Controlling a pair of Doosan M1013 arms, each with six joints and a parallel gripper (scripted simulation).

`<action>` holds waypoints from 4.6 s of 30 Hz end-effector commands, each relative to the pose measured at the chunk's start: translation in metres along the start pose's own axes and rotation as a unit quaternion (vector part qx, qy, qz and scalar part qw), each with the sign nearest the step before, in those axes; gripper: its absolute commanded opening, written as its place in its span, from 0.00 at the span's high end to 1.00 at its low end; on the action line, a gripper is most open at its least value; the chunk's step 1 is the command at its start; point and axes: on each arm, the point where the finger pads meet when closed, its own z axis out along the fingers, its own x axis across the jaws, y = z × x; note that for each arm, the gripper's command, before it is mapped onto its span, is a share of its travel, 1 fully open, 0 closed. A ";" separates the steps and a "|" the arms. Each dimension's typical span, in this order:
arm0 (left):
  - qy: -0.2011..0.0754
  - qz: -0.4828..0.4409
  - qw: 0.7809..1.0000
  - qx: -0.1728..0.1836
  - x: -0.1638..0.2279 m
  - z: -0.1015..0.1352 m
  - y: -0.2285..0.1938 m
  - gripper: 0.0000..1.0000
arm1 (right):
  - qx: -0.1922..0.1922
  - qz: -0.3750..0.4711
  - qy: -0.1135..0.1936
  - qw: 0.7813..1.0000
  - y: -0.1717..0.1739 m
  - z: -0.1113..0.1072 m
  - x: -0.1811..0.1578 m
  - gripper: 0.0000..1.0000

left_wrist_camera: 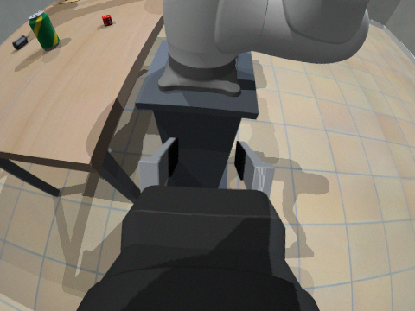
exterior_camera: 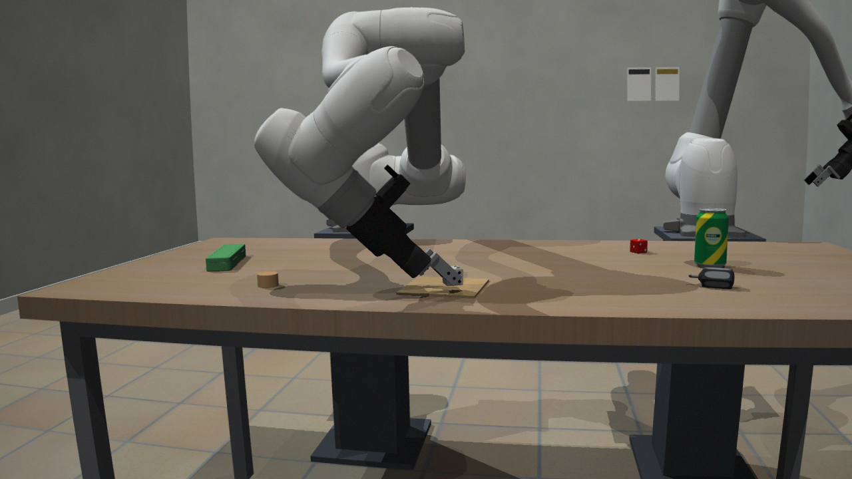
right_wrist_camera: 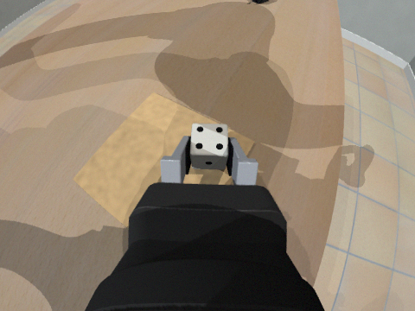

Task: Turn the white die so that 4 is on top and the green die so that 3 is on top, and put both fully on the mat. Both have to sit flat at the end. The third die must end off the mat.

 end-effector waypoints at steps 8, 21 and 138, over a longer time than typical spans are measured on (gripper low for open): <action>0.003 -0.003 1.000 0.002 0.004 0.002 -0.003 0.00 | 0.001 -0.001 0.001 1.000 0.004 0.002 -0.001 0.43; 0.003 -0.003 1.000 0.002 0.004 0.002 -0.003 0.00 | 0.001 -0.001 0.001 1.000 0.004 0.003 -0.001 0.43; 0.003 -0.003 1.000 0.002 0.004 0.002 -0.003 0.00 | 0.001 -0.001 0.001 1.000 0.010 0.009 -0.001 0.00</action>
